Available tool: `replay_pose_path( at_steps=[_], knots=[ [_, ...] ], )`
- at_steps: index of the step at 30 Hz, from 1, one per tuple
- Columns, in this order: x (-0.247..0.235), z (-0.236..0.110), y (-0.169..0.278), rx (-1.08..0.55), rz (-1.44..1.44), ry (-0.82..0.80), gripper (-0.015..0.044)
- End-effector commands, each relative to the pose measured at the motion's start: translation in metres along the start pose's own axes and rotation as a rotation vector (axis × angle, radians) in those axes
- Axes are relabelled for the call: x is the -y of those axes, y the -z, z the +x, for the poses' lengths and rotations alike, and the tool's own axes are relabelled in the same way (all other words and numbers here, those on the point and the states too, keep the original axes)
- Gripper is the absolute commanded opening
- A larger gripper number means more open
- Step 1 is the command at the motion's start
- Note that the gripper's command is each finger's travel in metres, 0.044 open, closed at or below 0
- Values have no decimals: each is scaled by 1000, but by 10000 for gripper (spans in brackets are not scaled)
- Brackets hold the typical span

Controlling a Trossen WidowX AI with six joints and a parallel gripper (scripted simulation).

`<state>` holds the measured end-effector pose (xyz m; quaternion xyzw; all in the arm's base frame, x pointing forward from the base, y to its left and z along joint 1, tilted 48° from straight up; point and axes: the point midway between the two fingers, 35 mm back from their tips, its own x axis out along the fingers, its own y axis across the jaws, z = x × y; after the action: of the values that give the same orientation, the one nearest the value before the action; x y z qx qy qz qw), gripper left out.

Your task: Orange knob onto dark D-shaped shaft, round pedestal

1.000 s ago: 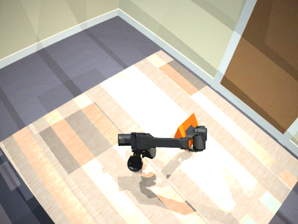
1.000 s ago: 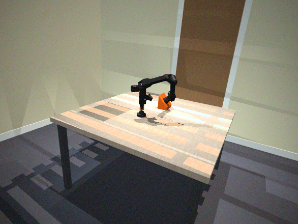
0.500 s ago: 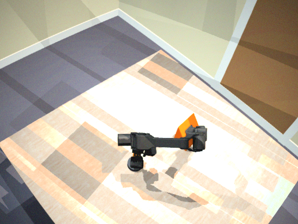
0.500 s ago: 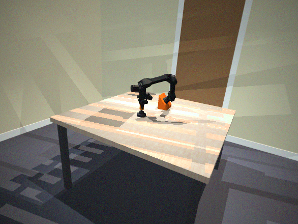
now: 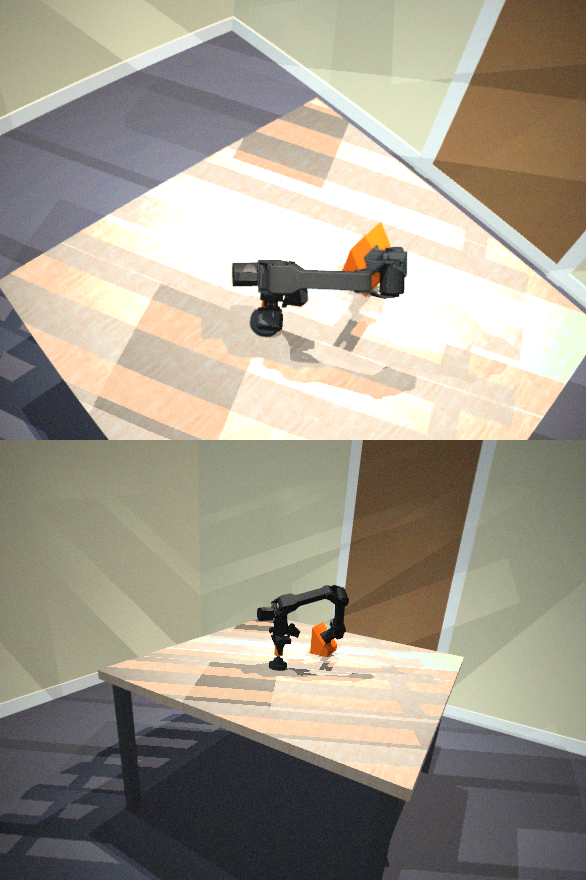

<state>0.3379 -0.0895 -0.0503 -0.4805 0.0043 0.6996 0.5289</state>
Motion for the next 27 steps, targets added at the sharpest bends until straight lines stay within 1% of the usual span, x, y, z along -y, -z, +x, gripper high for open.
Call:
replay_pose_path(
  at_steps=[1,6,10,27],
  knots=[
    [1,-2,1,-3,-1,2,0],
    [2,-4,1,-3,8,2,0],
    [3,-5,2,-3,129,3,0],
    [2,-3,2,-1,1240,4,0]
  ],
)
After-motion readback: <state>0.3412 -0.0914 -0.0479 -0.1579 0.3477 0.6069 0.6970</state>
